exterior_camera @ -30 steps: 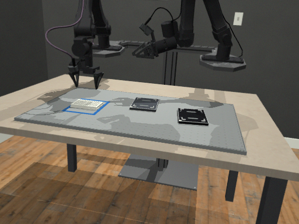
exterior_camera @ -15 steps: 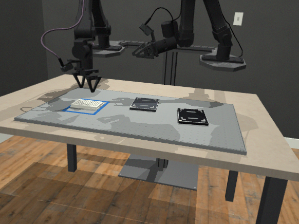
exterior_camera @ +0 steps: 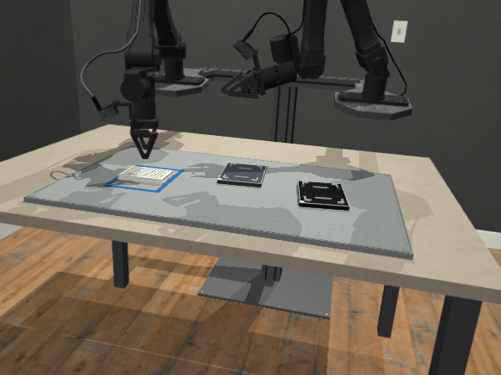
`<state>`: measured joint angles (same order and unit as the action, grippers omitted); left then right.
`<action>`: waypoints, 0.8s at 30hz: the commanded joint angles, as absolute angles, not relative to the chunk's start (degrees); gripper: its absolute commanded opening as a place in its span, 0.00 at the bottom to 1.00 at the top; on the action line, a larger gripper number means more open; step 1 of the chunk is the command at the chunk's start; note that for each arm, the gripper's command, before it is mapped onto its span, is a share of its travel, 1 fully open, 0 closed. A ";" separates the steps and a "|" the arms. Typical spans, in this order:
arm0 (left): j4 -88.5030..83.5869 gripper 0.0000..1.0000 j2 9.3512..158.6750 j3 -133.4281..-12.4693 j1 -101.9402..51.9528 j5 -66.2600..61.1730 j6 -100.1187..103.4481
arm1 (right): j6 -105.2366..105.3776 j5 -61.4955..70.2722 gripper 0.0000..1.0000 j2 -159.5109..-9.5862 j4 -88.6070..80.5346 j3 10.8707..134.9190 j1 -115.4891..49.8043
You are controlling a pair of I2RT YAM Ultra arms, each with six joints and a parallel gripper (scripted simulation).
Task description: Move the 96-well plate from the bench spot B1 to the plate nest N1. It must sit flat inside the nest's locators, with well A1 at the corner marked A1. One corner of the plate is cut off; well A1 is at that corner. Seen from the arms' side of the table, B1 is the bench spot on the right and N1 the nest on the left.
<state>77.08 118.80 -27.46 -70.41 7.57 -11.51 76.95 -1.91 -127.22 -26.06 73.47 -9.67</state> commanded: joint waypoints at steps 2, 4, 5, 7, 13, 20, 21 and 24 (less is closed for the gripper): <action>77.63 1.00 117.98 -26.71 -70.33 6.95 -10.94 | 89.30 -2.05 1.00 -127.95 -24.98 72.44 -9.50; 77.63 1.00 117.98 -26.71 -70.33 6.95 -10.94 | 93.12 -2.08 1.00 -128.12 -24.78 72.41 -9.52; 77.63 1.00 117.98 -26.71 -70.33 6.95 -10.94 | 95.25 -2.08 1.00 -128.24 -24.67 72.39 -9.53; 77.63 1.00 117.98 -26.71 -70.33 6.95 -10.94 | 97.81 -2.16 1.00 -128.37 -24.52 72.36 -9.57; 77.63 1.00 117.98 -26.71 -70.33 6.95 -10.94 | 98.97 -2.36 1.00 -128.54 -25.01 72.27 -9.67; 77.63 1.00 117.98 -26.71 -70.33 6.95 -10.94 | 99.02 -2.35 1.00 -128.54 -25.00 72.27 -9.66; 77.63 1.00 117.98 -26.71 -70.33 6.95 -10.94 | 99.02 -2.35 1.00 -128.54 -25.00 72.27 -9.66; 77.63 1.00 117.98 -26.71 -70.33 6.95 -10.94 | 99.00 -2.34 1.00 -128.66 -23.98 72.02 -9.64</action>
<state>77.08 118.80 -27.46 -70.41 7.57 -11.51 98.48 -1.91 -128.03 -24.99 73.47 -9.67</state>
